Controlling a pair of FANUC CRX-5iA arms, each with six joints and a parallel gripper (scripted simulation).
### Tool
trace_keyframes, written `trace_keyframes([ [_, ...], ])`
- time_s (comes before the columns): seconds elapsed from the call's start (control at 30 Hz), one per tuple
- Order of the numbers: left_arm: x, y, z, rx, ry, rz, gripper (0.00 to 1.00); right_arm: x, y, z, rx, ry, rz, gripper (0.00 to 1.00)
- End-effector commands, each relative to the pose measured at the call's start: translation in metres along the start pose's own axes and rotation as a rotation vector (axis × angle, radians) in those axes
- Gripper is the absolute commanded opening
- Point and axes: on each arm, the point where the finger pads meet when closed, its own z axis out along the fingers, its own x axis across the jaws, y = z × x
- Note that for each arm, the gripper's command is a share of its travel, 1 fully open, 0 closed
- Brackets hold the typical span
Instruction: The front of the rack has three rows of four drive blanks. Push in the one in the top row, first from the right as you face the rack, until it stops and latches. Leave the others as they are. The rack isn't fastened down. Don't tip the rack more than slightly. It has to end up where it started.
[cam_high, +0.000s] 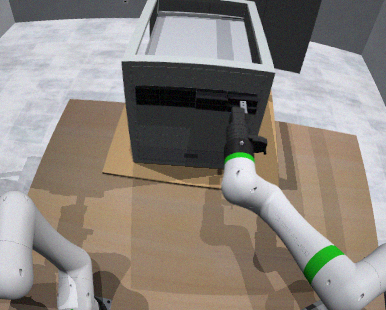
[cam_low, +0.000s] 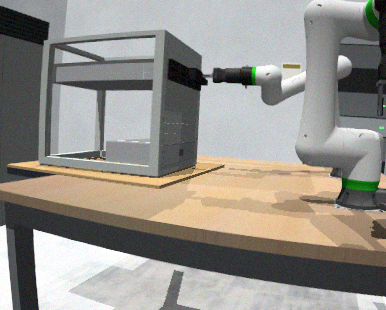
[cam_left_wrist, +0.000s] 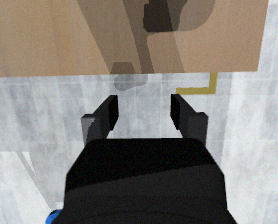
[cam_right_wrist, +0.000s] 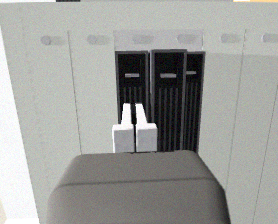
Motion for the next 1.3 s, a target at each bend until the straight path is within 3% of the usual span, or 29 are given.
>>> trace_keyframes([
  [0.0,0.0,0.0,-0.001,-0.002,0.0,0.0,1.0,-0.001,0.0,0.003,0.0,-0.002,0.001,0.0],
  [1.27,0.0,0.0,-0.001,-0.002,0.0,0.0,1.0,-0.002,0.0,0.015,0.0,-0.002,0.001,0.0],
])
